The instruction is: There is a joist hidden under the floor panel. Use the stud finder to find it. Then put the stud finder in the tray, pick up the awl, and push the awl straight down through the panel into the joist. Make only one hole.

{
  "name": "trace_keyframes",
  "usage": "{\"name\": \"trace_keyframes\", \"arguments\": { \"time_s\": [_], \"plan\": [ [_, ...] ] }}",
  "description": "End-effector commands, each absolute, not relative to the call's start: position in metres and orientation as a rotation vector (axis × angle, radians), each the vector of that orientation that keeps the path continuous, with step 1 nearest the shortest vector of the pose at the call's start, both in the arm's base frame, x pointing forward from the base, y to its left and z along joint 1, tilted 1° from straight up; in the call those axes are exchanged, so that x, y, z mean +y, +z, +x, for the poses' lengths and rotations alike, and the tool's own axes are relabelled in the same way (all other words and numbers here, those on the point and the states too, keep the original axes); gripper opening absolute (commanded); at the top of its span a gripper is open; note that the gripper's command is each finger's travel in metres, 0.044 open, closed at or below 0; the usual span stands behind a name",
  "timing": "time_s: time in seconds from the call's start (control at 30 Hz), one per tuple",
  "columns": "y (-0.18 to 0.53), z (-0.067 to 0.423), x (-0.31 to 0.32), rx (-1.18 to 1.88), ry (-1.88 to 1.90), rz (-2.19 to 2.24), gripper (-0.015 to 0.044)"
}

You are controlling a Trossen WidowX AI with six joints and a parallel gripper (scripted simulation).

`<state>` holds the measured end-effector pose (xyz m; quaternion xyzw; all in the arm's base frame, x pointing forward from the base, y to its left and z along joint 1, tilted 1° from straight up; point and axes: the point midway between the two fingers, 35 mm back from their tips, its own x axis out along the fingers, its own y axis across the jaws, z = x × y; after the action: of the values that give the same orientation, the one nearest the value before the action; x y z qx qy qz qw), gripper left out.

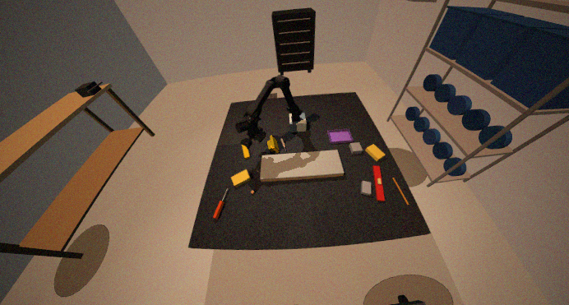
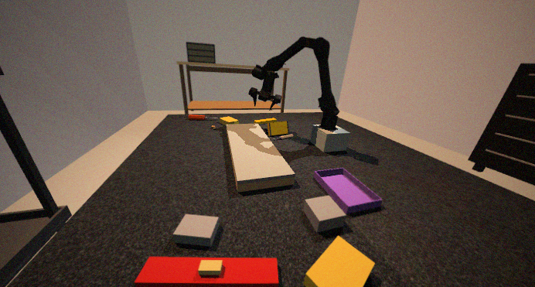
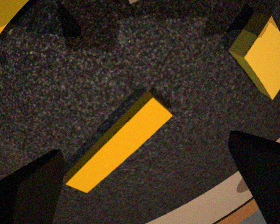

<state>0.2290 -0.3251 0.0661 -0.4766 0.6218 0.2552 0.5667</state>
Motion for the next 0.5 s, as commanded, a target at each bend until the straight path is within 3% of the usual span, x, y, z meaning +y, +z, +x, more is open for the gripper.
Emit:
{"name": "trace_keyframes", "arguments": {
  "time_s": [0.0,0.13,0.47],
  "plan": [
    [0.032,0.204,-0.258,1.256,1.090,-1.196,0.0440],
    [0.021,0.189,-0.222,1.093,1.317,-1.221,0.0440],
    [0.020,0.189,-0.221,1.088,1.323,-1.221,0.0440]
  ]
}}
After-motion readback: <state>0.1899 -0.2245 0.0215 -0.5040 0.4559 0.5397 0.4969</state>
